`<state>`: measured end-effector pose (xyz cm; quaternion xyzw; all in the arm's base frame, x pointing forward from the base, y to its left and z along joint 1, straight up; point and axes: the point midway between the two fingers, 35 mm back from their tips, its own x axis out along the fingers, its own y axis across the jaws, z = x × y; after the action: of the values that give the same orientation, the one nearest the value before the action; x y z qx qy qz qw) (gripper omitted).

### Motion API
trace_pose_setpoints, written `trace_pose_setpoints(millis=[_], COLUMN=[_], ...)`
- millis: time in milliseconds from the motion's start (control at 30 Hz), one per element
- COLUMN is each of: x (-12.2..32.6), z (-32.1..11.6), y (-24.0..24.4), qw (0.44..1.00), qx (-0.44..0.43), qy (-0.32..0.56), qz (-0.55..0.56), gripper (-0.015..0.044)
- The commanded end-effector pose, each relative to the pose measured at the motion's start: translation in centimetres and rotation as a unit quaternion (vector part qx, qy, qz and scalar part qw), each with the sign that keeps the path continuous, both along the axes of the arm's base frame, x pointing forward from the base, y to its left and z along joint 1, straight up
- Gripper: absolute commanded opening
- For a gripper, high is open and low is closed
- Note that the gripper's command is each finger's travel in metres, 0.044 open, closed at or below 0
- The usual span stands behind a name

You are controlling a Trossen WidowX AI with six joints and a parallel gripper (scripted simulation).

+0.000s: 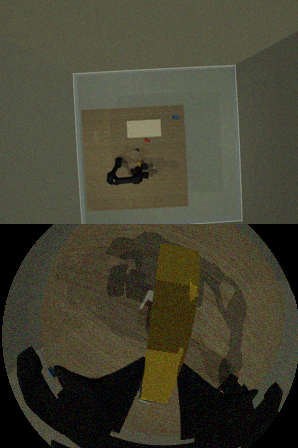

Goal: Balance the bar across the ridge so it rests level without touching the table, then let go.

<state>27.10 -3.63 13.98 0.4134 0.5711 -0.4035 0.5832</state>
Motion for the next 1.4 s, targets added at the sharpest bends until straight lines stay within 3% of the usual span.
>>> trace_pose_setpoints(millis=[0,1367], x=[0.0,-3.3], z=[0.4,0.5], y=[0.5,16.0], qw=[1.000,0.994], qx=[-0.002,0.007], qy=[-0.001,0.001], qz=[-0.006,-0.113], gripper=[0.0000,0.0000])
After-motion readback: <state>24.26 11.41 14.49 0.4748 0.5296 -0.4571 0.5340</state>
